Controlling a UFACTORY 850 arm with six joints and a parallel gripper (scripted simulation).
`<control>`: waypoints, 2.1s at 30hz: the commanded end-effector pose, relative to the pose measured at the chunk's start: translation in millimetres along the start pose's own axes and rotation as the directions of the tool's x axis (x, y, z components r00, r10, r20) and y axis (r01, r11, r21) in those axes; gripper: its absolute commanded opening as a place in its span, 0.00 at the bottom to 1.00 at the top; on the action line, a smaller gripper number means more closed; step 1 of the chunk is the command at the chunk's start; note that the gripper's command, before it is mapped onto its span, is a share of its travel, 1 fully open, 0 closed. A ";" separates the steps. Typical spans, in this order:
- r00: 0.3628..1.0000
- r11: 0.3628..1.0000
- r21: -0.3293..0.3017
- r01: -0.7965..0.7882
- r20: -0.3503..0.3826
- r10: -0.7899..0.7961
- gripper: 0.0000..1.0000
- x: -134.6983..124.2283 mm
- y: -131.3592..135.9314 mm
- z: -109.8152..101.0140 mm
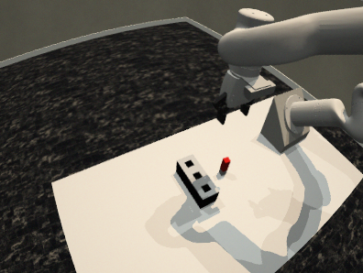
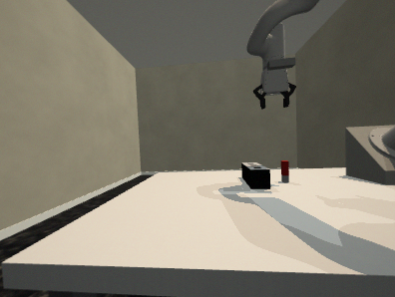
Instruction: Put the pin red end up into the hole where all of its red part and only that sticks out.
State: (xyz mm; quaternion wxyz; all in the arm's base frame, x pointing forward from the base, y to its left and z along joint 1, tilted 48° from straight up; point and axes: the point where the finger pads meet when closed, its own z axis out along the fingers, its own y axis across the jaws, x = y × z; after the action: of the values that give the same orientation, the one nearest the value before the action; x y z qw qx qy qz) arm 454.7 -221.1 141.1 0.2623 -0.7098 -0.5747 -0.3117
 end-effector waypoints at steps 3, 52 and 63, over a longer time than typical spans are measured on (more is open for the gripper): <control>1.000 1.000 -0.002 0.001 0.001 -0.001 1.00 0.0 0.6 -0.9; 1.000 1.000 -0.002 0.001 0.001 -0.001 1.00 -0.4 -34.3 21.2; 1.000 1.000 -0.002 0.001 0.001 -0.001 1.00 -0.4 -34.3 21.2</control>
State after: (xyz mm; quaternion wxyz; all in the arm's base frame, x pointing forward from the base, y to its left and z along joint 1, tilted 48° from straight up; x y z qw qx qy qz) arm 423.9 -198.4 126.8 0.2621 -0.7098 -0.5748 -0.3117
